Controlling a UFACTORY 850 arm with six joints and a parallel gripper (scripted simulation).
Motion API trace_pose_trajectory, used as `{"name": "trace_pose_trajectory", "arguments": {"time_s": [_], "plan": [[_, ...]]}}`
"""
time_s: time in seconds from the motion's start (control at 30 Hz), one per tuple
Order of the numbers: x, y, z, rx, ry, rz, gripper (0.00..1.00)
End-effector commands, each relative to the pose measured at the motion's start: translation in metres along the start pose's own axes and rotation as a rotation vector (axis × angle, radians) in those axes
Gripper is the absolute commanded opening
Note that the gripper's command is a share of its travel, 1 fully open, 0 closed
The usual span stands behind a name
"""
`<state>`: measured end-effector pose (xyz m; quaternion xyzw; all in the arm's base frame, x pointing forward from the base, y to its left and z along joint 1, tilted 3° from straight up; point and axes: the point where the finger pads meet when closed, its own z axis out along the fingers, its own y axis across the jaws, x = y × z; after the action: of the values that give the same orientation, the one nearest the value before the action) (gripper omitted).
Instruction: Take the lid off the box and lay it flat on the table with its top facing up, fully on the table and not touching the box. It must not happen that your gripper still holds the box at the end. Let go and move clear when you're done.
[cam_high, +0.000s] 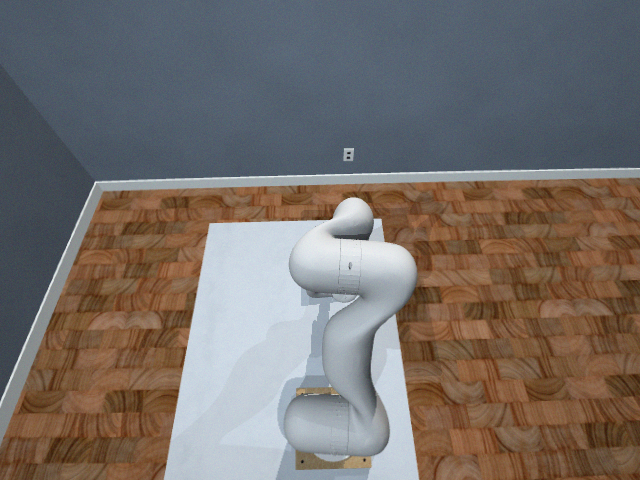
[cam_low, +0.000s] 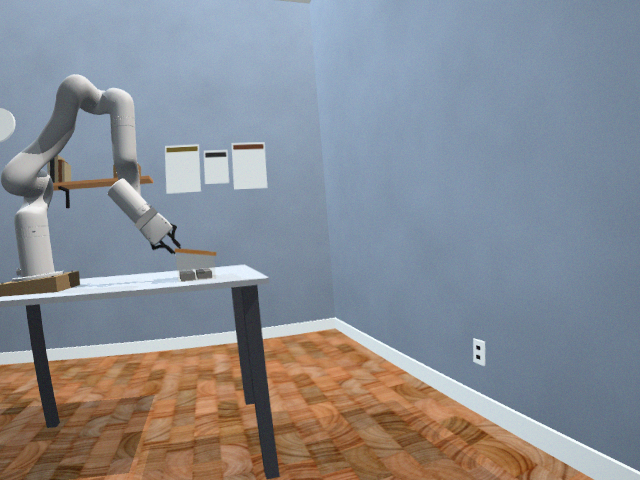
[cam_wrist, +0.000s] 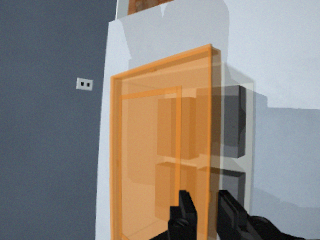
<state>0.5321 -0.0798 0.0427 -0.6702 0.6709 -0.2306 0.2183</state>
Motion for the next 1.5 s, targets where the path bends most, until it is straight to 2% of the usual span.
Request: {"name": "trace_pose_trajectory", "arguments": {"time_s": [0.0, 1.47], "plan": [[0.0001, -0.0013, 0.0001, 0.002, 0.000, 0.000, 0.00], [0.0001, -0.0043, 0.0027, 0.002, 0.000, 0.000, 0.00]]}}
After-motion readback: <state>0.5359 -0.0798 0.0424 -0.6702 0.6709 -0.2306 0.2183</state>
